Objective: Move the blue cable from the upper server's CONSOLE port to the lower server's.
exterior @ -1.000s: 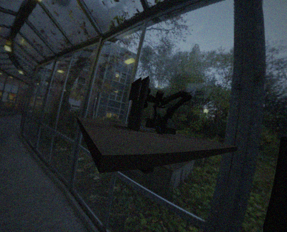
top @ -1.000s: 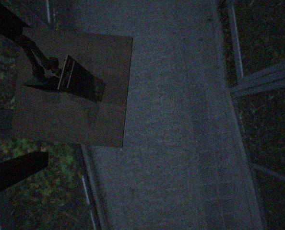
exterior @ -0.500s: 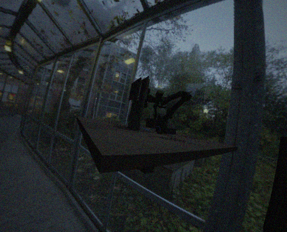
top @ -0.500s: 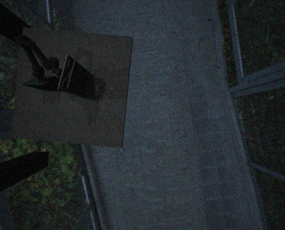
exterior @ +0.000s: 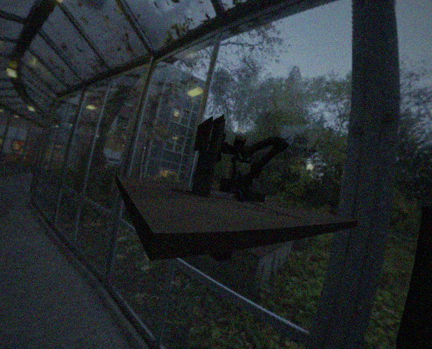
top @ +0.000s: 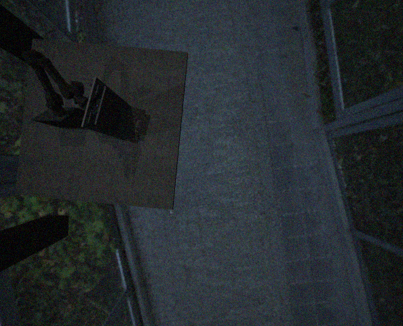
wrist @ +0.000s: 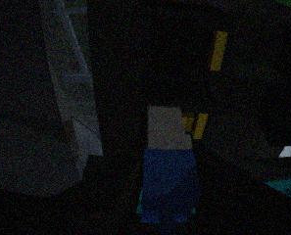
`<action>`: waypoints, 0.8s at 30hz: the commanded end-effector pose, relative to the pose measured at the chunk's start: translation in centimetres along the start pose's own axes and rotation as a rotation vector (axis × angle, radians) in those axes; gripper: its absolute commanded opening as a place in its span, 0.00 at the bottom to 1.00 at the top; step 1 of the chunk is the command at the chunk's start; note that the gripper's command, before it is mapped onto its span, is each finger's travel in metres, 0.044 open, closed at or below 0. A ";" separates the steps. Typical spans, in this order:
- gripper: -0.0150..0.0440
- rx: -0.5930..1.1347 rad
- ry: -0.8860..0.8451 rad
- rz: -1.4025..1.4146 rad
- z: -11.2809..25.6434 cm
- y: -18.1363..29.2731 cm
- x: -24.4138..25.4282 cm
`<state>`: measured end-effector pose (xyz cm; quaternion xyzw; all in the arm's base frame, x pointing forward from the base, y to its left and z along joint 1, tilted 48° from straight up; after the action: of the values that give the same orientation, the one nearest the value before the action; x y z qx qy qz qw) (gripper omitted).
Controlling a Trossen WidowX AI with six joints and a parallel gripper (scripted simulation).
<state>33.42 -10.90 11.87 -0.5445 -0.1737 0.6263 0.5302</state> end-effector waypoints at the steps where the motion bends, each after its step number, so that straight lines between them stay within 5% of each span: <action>1: 0.25 -0.004 0.009 -0.005 -0.1 -0.2 -0.1; 24: 0.25 -0.005 0.010 -0.006 -0.6 -0.4 -0.1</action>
<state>33.94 -10.97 11.80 -0.5449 -0.1737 0.6259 0.5303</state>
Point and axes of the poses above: the point midway between the two fingers, 35 mm back from their tips, its own z axis back along the fingers, its own x axis across the jaws, y = z × x, the point moved 5 cm from there along z, back along the fingers, and after that the axes turned 14 degrees about -z, right-handed, at the moved point
